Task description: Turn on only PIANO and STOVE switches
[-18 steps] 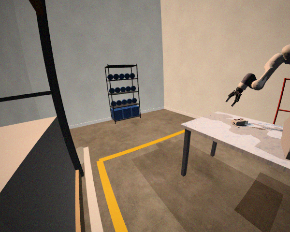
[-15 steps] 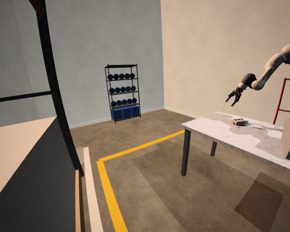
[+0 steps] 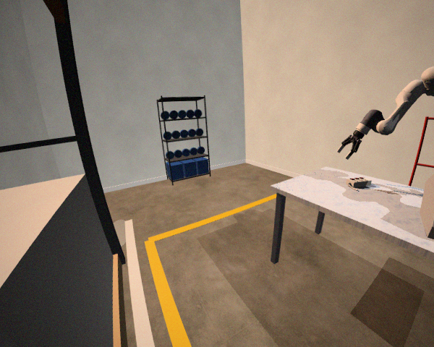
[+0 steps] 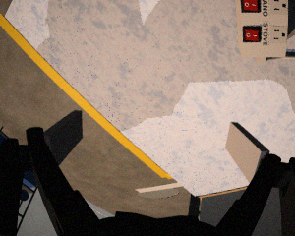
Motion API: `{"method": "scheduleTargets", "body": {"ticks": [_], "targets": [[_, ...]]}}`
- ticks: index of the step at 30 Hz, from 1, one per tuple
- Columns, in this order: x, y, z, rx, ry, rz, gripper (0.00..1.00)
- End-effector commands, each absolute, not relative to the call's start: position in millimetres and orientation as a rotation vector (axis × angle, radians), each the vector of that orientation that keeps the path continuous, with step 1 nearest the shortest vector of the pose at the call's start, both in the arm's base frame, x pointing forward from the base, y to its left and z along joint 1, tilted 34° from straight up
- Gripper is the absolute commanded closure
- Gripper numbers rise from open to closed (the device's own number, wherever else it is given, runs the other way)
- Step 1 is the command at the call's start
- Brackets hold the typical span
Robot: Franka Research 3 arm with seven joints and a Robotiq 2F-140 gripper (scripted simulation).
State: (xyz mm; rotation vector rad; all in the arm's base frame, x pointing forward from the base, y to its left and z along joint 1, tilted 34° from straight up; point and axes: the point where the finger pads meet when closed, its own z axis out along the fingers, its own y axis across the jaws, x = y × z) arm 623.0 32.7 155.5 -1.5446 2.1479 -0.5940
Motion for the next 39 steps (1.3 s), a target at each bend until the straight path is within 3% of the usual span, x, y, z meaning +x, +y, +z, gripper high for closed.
{"method": "scheduleTargets", "body": {"ticks": [1,7,39], "targets": [[623,31,154,-1.523,2.168,-0.591,0.00],[613,9,133,-1.133,2.470,-0.560,0.00],[587,-17,106,-0.505,2.767,-0.555,0.00]]}}
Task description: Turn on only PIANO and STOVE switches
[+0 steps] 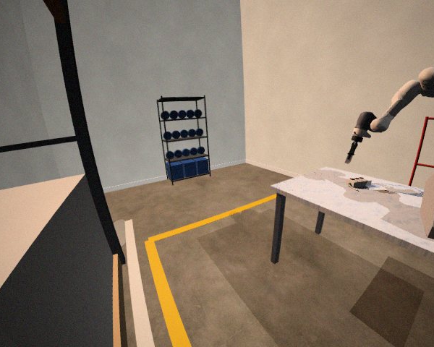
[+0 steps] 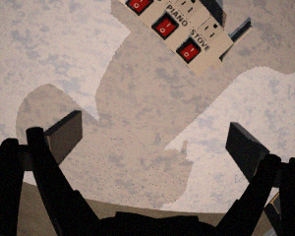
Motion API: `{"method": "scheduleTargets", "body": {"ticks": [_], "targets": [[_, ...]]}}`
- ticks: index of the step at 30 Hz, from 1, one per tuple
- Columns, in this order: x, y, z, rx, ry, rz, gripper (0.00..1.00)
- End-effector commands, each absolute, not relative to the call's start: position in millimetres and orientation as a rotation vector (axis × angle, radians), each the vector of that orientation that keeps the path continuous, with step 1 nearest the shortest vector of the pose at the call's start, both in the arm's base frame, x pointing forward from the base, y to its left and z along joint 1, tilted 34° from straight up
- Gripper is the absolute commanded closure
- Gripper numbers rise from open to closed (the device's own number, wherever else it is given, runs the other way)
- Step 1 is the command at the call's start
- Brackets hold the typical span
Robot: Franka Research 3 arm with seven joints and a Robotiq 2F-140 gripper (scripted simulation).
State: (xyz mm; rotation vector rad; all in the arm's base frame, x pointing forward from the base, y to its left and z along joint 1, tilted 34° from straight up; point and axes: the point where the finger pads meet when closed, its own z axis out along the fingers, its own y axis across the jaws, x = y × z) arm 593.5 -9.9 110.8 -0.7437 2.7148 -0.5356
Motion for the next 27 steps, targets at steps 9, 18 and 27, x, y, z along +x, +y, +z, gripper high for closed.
{"method": "scheduleTargets", "body": {"ticks": [9,18,27], "targets": [[575,-25,98,-0.276,2.830,-0.566,0.00],[563,-30,92,-0.061,2.869,-0.582,0.00],[551,-34,86,0.125,2.889,-0.600,0.00]]}}
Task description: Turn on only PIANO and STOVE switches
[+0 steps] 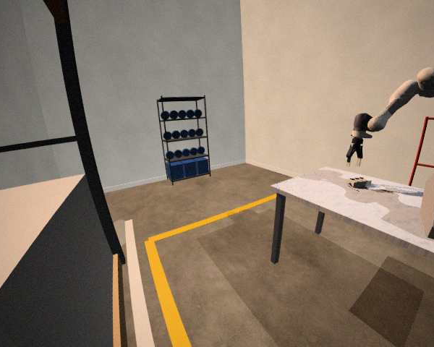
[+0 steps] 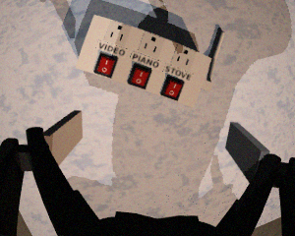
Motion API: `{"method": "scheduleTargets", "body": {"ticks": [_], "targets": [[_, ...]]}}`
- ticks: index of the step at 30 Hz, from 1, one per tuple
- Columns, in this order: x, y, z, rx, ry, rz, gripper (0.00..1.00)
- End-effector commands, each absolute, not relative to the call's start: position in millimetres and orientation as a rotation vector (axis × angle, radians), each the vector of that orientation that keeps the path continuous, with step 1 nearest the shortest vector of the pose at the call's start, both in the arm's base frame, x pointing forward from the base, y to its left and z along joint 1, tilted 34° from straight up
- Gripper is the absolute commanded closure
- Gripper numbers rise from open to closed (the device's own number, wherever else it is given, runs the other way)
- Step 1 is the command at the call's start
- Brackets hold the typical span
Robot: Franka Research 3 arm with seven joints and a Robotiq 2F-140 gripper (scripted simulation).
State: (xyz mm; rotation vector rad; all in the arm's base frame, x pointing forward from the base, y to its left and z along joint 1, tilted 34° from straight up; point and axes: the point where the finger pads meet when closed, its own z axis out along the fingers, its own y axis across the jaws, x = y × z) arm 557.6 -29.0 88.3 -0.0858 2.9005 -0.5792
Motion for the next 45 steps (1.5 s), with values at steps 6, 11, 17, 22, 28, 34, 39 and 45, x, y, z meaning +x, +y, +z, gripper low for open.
{"method": "scheduleTargets", "body": {"ticks": [6,11,17,22,28,34,39,45], "targets": [[542,-37,83,0.273,2.895,-0.618,0.00],[535,-39,80,0.378,2.893,-0.632,0.00],[529,-40,78,0.465,2.889,-0.645,0.00],[528,-40,78,0.469,2.889,-0.646,0.00],[528,-40,78,0.469,2.889,-0.646,0.00],[528,-40,78,0.469,2.889,-0.646,0.00],[528,-40,78,0.469,2.889,-0.646,0.00],[528,-40,78,0.469,2.889,-0.646,0.00]]}}
